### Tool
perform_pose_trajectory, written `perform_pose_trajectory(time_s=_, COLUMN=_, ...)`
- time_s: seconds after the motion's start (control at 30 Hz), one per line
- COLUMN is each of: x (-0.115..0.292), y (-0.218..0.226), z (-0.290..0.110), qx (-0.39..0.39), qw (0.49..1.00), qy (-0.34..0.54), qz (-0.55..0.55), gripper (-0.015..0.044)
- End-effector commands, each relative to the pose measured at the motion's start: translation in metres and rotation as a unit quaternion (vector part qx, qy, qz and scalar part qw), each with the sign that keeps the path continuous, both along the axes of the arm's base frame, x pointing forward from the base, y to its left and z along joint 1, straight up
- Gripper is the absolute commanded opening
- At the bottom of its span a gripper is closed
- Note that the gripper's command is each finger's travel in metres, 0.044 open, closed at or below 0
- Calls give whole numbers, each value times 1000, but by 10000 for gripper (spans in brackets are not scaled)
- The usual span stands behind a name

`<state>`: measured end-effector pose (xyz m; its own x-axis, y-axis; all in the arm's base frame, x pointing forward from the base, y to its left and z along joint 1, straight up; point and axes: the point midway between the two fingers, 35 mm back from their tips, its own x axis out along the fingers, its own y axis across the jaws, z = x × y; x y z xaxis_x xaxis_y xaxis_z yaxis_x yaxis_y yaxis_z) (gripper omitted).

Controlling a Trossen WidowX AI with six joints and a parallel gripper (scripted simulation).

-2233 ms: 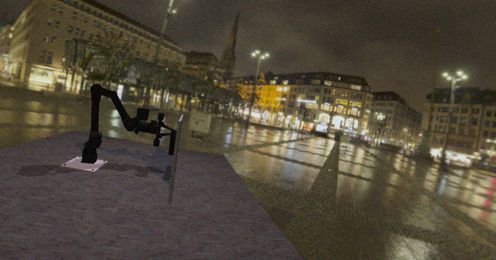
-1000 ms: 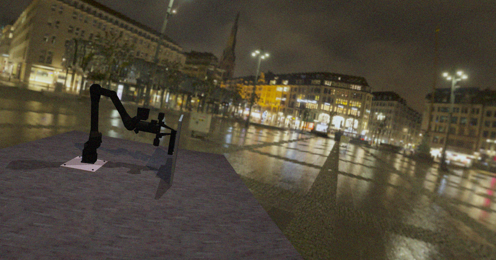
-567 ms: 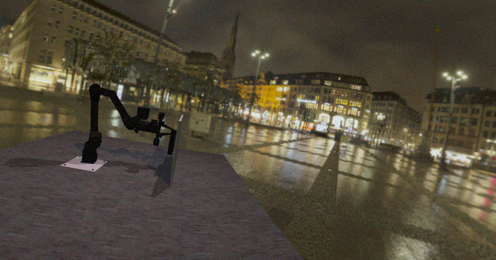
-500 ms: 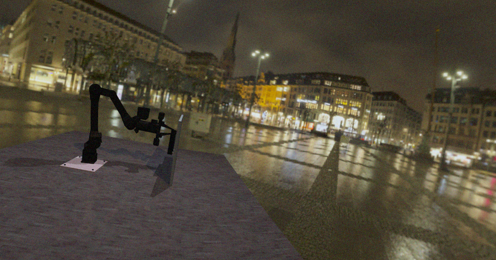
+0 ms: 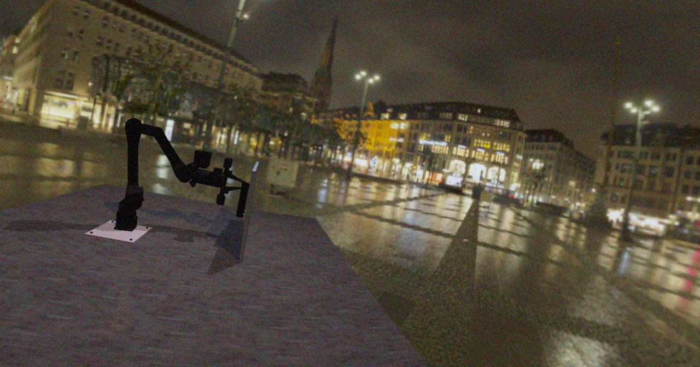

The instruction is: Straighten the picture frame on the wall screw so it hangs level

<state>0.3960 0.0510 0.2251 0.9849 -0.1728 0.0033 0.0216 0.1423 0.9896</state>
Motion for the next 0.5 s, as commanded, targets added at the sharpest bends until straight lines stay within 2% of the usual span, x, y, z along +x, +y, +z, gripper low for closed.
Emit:
perform_pose_trajectory(time_s=0.0, x=0, y=0, z=8, qx=6, qw=1000, qy=-12, qz=-1, gripper=0)
perform_pose_trajectory(time_s=0.47, x=0, y=0, z=7, qx=6, qw=1000, qy=-12, qz=-1, gripper=0)
